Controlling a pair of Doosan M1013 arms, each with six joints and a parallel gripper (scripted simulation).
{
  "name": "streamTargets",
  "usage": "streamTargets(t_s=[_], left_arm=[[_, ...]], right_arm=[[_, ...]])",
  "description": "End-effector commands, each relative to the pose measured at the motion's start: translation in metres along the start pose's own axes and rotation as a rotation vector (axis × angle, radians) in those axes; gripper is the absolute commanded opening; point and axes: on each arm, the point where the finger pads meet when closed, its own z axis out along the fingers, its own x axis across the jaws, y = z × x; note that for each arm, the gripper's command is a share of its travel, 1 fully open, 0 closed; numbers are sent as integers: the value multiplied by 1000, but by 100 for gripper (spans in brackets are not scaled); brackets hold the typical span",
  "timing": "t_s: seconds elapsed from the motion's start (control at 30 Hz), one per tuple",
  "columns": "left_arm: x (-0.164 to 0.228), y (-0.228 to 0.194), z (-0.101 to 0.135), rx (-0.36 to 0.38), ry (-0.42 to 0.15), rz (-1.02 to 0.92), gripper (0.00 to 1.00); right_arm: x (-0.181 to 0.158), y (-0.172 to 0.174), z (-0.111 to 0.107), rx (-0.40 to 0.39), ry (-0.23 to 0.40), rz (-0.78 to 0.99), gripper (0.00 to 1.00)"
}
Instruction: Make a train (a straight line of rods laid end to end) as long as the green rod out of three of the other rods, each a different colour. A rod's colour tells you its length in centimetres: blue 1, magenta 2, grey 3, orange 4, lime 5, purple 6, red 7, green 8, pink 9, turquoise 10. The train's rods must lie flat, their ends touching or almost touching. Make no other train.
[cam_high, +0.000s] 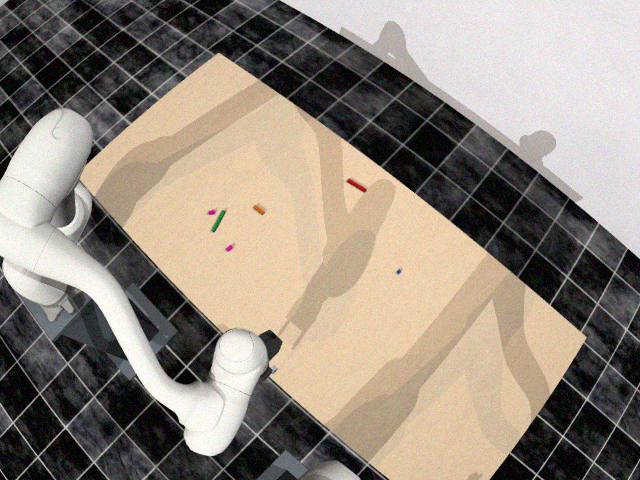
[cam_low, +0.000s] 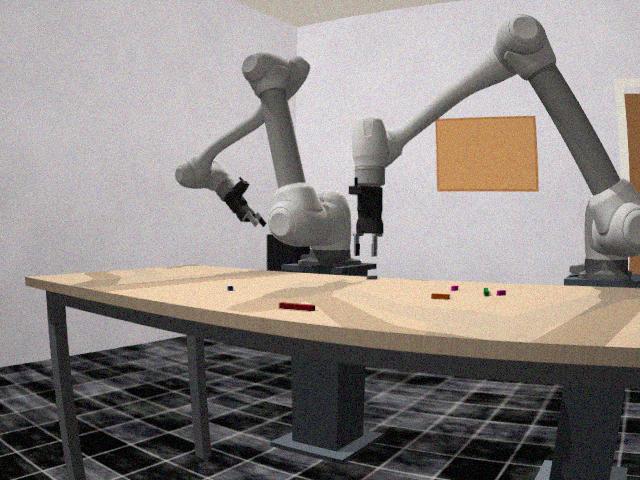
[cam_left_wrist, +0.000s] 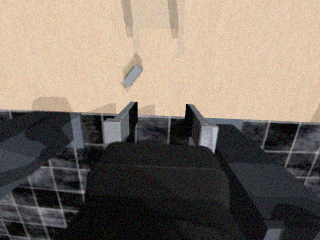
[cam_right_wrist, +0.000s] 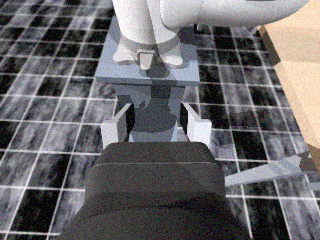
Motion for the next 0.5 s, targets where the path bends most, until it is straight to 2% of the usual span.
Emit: streamTargets(t_s=[0.0, 0.47], left_arm=[[1, 3, -1, -4, -6, -1, 100], [0, 2, 0, -4, -6, -8, 100]], right_arm=[[2, 0, 0, -7, 11, -1, 100], [2, 0, 0, -7, 11, -1, 100]])
